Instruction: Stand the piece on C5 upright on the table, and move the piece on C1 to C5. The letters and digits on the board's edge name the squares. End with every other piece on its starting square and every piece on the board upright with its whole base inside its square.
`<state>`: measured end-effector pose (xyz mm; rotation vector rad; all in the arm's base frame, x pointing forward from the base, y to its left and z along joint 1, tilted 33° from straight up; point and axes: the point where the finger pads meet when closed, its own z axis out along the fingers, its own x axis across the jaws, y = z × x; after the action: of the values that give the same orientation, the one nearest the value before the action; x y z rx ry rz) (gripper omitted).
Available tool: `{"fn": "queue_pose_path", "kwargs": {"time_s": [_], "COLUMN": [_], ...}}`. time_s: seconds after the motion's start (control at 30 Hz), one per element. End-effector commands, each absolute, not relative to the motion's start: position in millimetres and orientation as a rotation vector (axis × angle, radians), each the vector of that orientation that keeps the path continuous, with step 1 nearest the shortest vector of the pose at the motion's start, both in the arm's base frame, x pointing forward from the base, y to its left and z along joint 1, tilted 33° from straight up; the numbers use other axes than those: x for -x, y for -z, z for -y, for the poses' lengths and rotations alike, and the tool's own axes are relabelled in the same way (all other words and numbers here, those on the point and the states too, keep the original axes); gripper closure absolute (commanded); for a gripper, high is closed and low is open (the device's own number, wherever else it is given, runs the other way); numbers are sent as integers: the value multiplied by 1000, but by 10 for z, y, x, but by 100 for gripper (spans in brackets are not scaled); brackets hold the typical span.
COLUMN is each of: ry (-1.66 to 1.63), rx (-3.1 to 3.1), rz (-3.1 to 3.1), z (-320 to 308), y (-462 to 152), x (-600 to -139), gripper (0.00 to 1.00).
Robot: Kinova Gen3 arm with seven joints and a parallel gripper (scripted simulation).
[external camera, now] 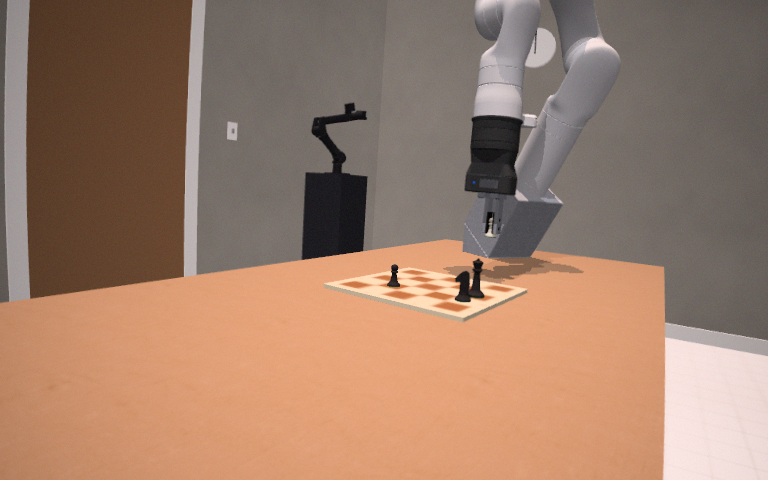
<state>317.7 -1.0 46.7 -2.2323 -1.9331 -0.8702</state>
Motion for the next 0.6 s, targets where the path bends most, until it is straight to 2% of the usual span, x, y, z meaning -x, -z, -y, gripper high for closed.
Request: {"fn": "queue_pose_path", "kwargs": {"time_s": [0.0,0.57], "ry": [867,867], "rx": [2203,2203], "rz": [1939,1939], "z": [-118,-337], "y": [-370,66], "x": [-3190,-3375], "gripper": [100,100]}}
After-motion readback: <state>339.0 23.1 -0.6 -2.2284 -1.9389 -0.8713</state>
